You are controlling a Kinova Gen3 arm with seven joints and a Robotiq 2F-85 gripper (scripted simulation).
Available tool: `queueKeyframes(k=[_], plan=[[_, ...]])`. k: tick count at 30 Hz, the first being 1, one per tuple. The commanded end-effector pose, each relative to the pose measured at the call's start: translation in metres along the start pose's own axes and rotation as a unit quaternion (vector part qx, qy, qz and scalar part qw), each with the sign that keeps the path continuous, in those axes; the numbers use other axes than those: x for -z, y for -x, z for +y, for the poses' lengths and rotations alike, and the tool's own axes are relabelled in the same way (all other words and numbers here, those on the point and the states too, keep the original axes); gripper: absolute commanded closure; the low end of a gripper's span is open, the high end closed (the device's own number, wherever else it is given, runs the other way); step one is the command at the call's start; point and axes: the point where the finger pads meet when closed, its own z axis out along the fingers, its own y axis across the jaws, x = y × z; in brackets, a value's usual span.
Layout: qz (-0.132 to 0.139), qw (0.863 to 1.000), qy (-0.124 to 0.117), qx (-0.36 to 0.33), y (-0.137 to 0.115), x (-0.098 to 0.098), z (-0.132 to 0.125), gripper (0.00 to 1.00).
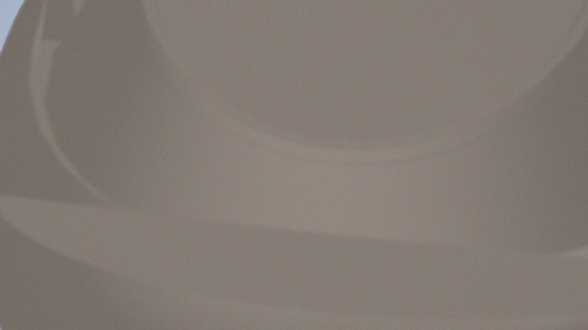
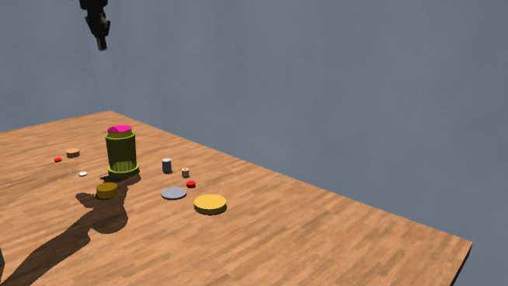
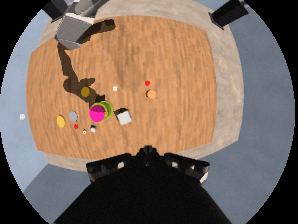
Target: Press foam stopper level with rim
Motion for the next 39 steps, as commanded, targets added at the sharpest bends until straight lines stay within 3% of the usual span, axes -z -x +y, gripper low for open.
queueKeyframes(k=[1, 5, 6, 13, 14, 21, 22, 29, 30, 38, 39], plan=[[0.004, 1.0, 0.003, -0.001, -0.001, -0.005, -0.001, 1.0], [0.004, 1.0, 0.003, -0.001, -0.001, -0.005, -0.001, 1.0], [0.01, 1.0, -0.004, -0.001, -0.002, -0.015, -0.015, 1.0], [0.01, 1.0, -0.004, -0.001, -0.002, -0.015, -0.015, 1.0], [0.016, 1.0, -0.01, 0.0, -0.003, -0.024, -0.029, 1.0], [0.016, 1.0, -0.01, 0.0, -0.003, -0.024, -0.029, 1.0], [0.022, 1.0, -0.016, 0.0, -0.006, -0.033, -0.043, 1.0], [0.022, 1.0, -0.016, 0.0, -0.006, -0.033, -0.043, 1.0], [0.029, 0.999, -0.022, 0.001, -0.008, -0.042, -0.055, 1.0], [0.029, 0.999, -0.022, 0.001, -0.008, -0.042, -0.055, 1.0], [0.035, 0.999, -0.028, 0.002, -0.011, -0.05, -0.068, 1.0]])
